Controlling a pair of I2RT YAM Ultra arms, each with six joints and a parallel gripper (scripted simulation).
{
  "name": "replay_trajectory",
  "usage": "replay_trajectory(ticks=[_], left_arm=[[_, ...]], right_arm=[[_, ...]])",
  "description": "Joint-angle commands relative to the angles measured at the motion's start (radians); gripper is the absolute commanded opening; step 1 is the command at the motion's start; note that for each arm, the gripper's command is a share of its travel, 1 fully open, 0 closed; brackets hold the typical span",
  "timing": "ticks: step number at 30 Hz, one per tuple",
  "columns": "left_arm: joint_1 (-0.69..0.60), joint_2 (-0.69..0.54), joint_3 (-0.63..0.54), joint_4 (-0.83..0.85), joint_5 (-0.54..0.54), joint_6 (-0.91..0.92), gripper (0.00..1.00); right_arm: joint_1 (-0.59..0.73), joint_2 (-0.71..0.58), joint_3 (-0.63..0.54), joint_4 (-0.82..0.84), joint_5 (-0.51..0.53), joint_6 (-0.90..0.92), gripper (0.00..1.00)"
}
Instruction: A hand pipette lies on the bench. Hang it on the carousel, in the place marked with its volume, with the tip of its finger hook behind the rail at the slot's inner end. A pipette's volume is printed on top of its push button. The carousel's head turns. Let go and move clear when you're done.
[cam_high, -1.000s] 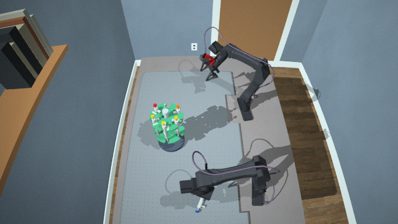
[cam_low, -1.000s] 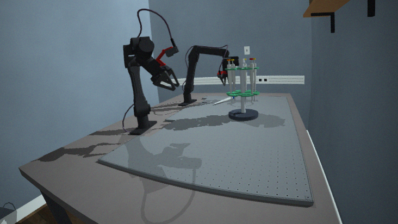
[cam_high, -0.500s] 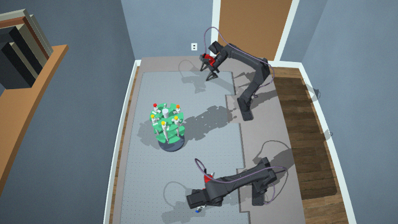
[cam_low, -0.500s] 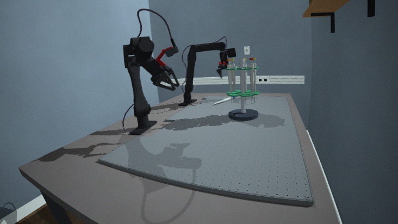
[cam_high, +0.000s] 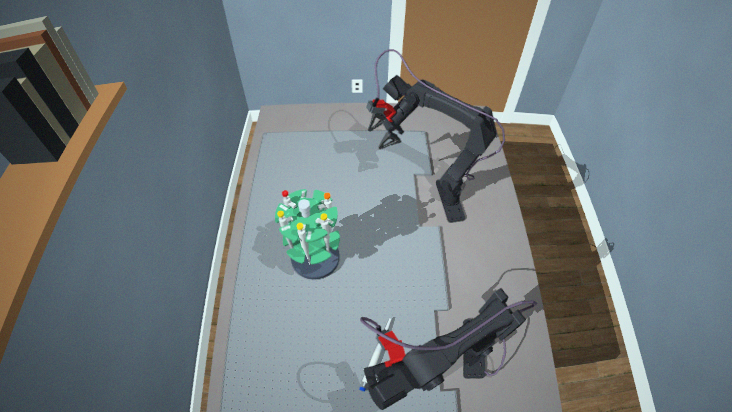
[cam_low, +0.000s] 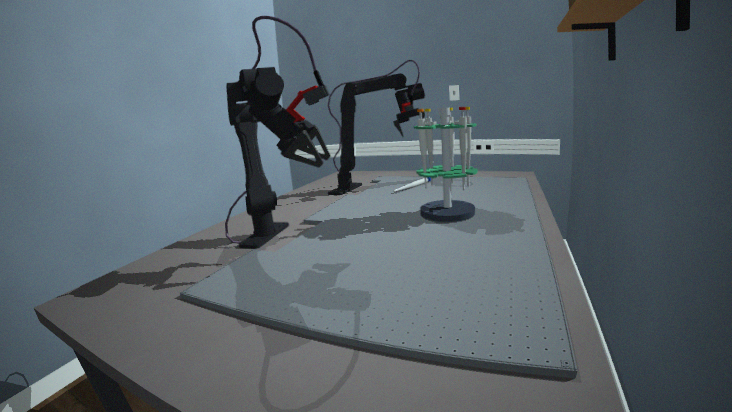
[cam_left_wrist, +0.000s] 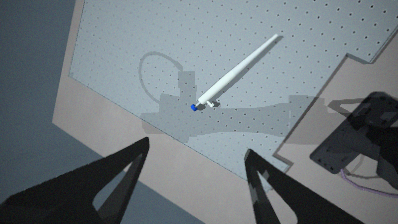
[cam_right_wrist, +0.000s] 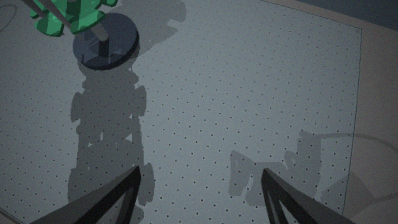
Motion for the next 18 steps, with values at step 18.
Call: replay_trajectory(ticks=[18], left_arm=[[0.137, -0.210, -0.270, 0.219, 0.286, -0.576, 1.00]], right_arm=[[-0.008, 0.000, 0.024, 0.014, -0.021, -0.005, 1.00]])
